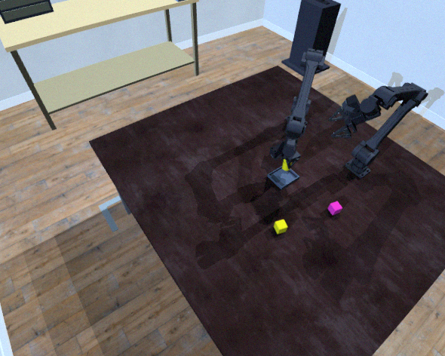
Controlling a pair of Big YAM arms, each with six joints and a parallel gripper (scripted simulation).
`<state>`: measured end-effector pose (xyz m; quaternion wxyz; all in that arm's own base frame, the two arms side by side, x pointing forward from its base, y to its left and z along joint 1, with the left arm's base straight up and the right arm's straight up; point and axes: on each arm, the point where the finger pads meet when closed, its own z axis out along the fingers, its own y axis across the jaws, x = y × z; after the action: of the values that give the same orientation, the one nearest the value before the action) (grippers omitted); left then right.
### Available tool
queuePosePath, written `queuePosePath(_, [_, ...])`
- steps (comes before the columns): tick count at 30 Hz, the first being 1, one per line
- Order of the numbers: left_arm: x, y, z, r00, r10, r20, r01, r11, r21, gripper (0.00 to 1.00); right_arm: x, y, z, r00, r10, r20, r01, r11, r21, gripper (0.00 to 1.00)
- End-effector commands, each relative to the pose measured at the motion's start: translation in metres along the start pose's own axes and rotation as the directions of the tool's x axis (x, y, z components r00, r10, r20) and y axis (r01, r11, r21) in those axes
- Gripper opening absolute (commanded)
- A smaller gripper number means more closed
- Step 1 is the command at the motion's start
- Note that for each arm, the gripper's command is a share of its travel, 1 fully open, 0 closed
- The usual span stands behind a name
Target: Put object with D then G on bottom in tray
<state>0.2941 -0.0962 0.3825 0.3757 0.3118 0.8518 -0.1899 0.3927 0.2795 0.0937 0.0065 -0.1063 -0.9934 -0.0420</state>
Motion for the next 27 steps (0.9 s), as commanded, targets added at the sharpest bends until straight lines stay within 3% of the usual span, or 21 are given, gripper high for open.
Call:
queuePosePath(1, [0.015,0.01,-0.006,0.999,-0.031,0.013,0.032,0.998,-0.051,1.0,-0.017,0.025,0.005,0.999,0.036,0.04,-0.037,0.998,0.041,0.38])
queuePosePath(9, [0.033,0.018,0.001,0.994,-0.107,0.036,0.109,0.992,-0.065,1.0,-0.014,0.011,0.024,0.999,0.031,0.024,-0.033,0.997,0.071,0.38])
queuePosePath(23, [0.049,0.028,0.007,0.974,-0.209,0.091,0.216,0.973,-0.078,1.0,-0.03,0.02,-0.004,0.998,0.041,0.047,-0.043,0.998,0.042,0.38])
queuePosePath(27, [0.054,0.031,0.009,0.965,-0.239,0.106,0.248,0.965,-0.082,1.0,-0.022,0.017,0.023,0.999,0.031,0.029,-0.033,0.998,0.062,0.38])
